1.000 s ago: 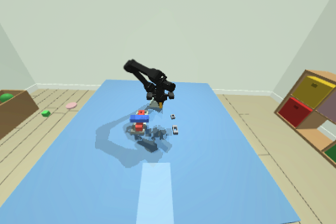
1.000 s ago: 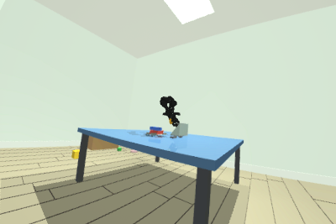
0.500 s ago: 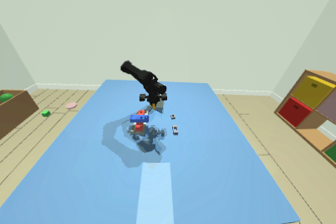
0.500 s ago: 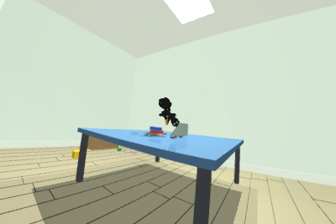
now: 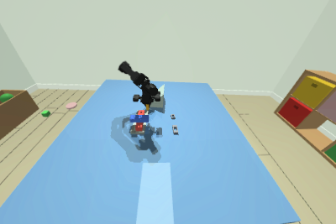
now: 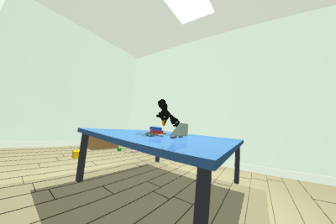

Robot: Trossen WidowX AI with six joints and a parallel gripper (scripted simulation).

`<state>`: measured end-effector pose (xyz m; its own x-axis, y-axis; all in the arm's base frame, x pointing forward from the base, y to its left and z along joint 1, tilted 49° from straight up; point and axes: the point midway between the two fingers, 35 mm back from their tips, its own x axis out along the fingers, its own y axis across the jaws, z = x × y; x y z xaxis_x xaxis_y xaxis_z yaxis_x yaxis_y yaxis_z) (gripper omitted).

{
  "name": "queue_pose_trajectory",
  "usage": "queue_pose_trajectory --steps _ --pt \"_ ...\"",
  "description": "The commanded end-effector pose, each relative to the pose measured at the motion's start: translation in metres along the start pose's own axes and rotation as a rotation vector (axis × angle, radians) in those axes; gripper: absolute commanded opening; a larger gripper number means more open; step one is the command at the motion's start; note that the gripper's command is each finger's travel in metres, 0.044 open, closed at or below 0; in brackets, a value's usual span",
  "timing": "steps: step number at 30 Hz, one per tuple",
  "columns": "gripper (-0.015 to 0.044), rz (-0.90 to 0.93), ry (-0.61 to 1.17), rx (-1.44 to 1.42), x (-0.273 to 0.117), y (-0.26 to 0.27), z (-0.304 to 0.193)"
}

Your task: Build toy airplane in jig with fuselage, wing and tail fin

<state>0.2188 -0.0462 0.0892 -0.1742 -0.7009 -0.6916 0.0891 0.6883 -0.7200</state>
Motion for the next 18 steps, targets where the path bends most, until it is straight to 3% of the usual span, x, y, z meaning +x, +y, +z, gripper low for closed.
queue_pose_trajectory --steps 1,18 --pt "0.0 -0.006 -0.006 0.0 0.002 -0.012 -0.004" --pt "0.0 -0.038 0.005 0.013 0.016 -0.054 -0.024"
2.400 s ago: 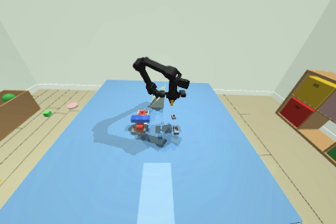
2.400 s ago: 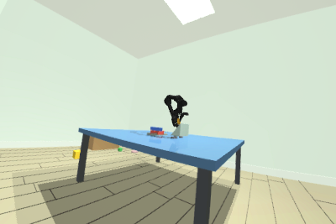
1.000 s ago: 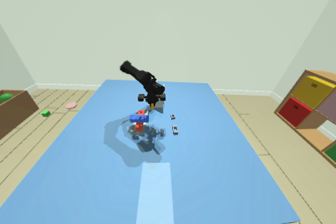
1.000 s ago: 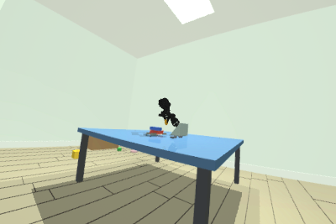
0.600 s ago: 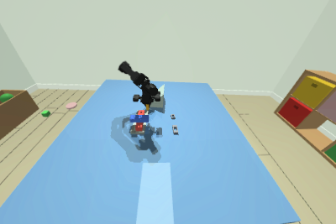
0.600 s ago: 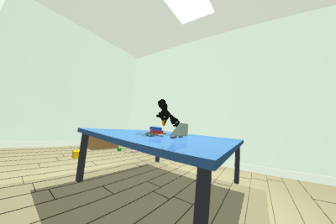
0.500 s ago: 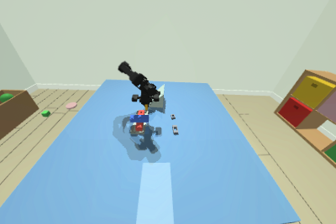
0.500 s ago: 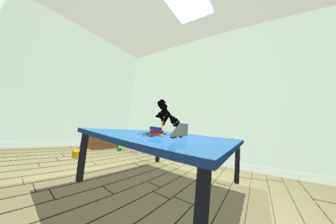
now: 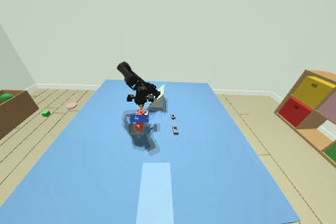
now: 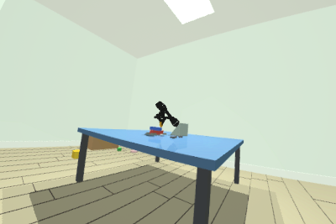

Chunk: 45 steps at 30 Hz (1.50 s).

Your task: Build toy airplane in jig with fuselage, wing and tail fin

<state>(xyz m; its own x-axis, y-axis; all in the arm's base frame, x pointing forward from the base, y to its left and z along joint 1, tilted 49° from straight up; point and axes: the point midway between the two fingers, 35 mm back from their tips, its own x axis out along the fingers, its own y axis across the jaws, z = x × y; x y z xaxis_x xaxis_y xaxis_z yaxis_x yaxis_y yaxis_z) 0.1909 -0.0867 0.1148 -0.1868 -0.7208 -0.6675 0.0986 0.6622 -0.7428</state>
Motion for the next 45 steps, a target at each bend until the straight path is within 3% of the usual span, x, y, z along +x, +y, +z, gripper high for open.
queue_pose_trajectory --steps 1,3,30,45 --pt "0.0026 -0.005 -0.005 -0.002 0.001 -0.005 -0.003" --pt "0.0065 -0.005 -0.005 -0.002 0.001 -0.005 -0.003" --pt "0.0065 -0.005 -0.005 -0.002 0.001 -0.007 -0.003" --pt "0.0065 -0.004 -0.006 -0.002 0.024 -0.007 -0.002"
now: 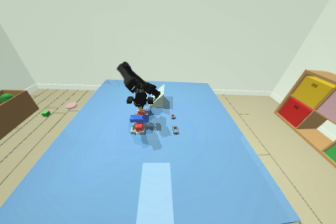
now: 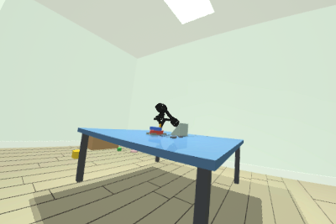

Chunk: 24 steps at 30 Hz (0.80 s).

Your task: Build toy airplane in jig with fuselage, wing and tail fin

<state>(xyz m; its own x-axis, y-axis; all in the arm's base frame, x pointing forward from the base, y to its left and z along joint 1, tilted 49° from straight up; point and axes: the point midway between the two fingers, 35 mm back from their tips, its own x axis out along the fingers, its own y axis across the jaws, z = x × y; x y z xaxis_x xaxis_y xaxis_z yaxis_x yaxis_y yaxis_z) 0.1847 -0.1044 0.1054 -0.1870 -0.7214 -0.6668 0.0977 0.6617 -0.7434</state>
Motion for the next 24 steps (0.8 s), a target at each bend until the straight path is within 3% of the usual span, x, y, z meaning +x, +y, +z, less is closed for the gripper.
queue_pose_trajectory --steps 1,13,19,21,24 --pt "0.0065 -0.003 -0.006 -0.001 0.005 -0.001 0.0" --pt "0.0078 -0.002 0.001 0.0 0.018 -0.001 -0.001" --pt "0.0038 -0.002 0.001 0.0 0.018 -0.001 -0.001" --pt "0.0 -0.002 0.001 0.0 0.018 -0.001 -0.001" --pt "0.0 -0.002 0.001 0.0 0.018 -0.001 -0.001"
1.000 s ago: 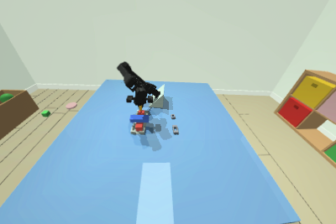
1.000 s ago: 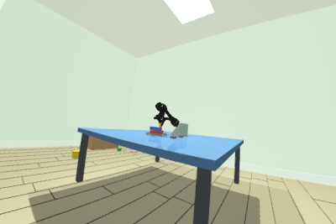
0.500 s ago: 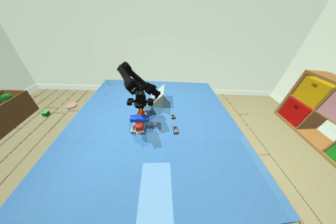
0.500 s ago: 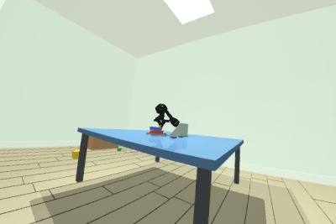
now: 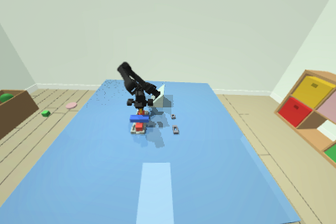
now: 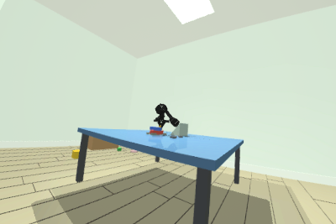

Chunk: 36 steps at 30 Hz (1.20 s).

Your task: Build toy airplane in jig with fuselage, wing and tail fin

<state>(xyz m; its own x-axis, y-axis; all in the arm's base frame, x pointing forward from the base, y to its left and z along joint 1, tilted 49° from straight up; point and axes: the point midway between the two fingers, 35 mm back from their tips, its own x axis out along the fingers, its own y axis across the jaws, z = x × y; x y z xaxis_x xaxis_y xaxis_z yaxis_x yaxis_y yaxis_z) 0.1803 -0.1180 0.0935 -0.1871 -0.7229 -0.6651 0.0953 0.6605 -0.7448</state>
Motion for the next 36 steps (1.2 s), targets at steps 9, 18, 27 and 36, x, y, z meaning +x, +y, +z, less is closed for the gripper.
queue_pose_trajectory --steps 9,18,27,36 --pt "0.0236 0.0 0.001 0.002 0.0 0.0 0.0" --pt "0.026 0.004 -0.005 -0.002 -0.01 0.001 0.002" --pt "0.026 0.011 -0.04 -0.03 -0.09 0.001 -0.001" --pt "0.026 0.008 -0.034 -0.029 -0.09 0.001 0.003"
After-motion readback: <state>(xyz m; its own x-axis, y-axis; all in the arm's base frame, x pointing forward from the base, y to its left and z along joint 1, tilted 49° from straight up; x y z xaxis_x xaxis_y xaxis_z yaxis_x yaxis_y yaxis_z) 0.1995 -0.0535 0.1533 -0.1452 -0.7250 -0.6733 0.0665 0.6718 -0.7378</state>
